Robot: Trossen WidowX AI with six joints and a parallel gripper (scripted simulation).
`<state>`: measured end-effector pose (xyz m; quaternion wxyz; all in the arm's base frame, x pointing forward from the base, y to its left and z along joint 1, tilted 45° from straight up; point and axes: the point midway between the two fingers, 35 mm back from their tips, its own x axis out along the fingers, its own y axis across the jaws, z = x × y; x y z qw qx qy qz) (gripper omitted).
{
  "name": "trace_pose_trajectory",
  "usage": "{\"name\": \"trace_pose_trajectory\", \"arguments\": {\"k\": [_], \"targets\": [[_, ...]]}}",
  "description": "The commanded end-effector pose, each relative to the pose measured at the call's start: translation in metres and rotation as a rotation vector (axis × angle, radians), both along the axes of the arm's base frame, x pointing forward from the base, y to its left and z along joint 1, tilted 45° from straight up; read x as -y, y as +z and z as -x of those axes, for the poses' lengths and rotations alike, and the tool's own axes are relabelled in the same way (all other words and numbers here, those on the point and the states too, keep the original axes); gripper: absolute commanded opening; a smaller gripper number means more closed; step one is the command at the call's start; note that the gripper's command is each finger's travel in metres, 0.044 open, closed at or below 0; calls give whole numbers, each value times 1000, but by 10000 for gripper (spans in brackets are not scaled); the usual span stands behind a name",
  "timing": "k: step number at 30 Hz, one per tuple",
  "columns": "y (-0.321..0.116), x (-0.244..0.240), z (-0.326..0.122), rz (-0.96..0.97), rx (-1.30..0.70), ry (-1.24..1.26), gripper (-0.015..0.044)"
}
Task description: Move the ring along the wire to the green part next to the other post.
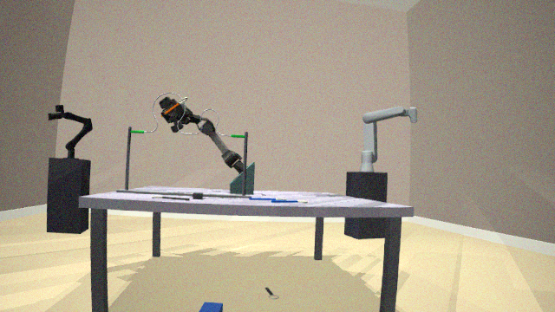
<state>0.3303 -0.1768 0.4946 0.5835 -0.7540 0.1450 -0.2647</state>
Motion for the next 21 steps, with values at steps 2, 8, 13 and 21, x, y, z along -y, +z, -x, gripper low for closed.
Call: {"name": "trace_pose_trajectory", "arguments": {"k": [2, 8, 13, 21], "targets": [[2, -1, 0, 60, -11, 0, -150], [4, -1, 0, 134, -25, -1, -150], [5, -2, 0, 195, -36, -3, -150], [7, -4, 2, 276, -45, -23, -150]]}}
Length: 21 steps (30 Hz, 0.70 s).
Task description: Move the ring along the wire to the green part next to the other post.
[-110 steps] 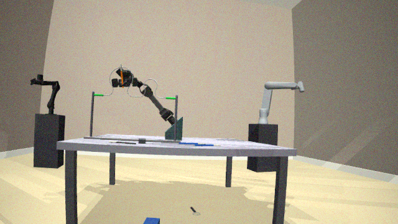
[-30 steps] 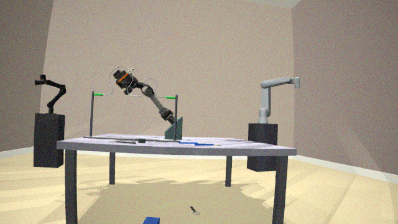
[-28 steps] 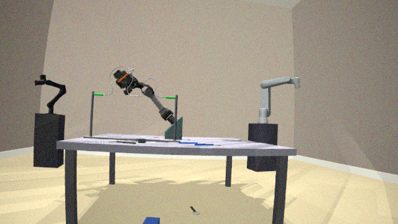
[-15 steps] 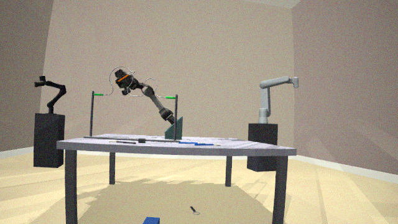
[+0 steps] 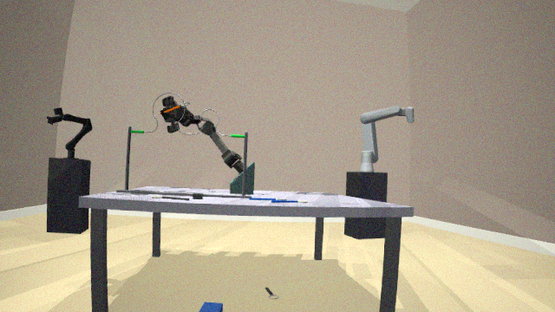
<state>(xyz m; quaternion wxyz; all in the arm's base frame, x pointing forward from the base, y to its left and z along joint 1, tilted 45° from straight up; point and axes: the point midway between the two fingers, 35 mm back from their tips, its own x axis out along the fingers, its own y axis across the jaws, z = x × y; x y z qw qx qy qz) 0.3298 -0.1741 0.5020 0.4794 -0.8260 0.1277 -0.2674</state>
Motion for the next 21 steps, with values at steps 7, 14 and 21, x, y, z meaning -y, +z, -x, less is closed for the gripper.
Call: {"name": "trace_pose_trajectory", "arguments": {"k": [7, 14, 21], "targets": [[-1, -7, 7, 133, 14, -72, -150], [1, -9, 7, 219, 2, -73, -150], [3, -10, 7, 306, -11, -74, -150]]}}
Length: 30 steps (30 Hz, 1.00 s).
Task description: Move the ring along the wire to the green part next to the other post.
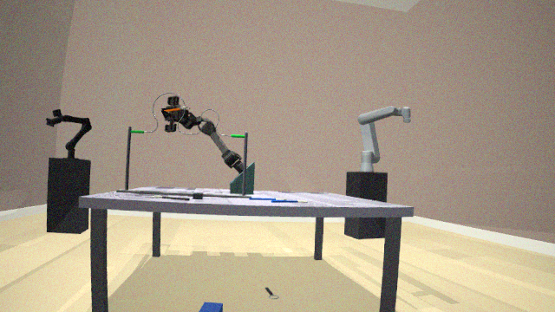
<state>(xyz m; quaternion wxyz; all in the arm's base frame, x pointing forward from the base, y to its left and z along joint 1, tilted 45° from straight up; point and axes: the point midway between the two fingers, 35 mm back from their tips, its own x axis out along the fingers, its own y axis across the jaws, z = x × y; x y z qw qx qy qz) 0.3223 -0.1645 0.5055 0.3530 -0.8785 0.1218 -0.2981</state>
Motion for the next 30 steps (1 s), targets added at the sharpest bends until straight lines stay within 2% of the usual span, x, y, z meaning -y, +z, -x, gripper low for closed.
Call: {"name": "trace_pose_trajectory", "arguments": {"k": [1, 30], "targets": [[0, -1, 0, 47, -11, -1, -150], [6, -8, -1, 405, -75, -12, -150]]}}
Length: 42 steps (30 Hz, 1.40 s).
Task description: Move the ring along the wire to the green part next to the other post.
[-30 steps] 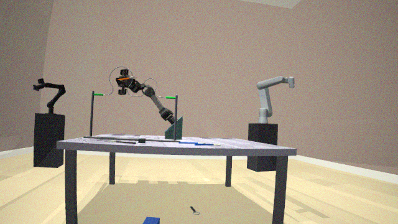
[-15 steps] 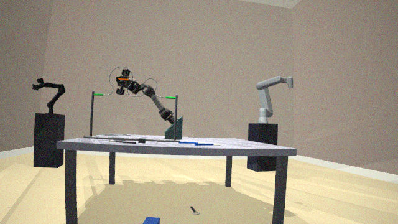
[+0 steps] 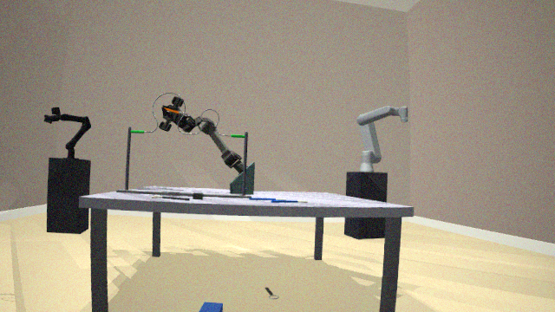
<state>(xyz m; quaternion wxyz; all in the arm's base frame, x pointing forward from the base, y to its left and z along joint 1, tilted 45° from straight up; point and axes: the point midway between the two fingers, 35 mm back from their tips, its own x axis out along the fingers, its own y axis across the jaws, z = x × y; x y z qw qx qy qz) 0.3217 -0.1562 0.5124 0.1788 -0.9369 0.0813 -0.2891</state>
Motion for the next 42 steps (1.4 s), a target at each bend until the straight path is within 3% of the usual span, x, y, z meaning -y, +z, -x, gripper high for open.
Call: {"name": "trace_pose_trajectory", "arguments": {"k": [1, 24, 42], "targets": [[-1, 0, -2, 45, -13, -2, -150], [0, 3, -1, 228, -43, -8, -150], [-9, 35, 5, 68, -10, -4, -150]]}}
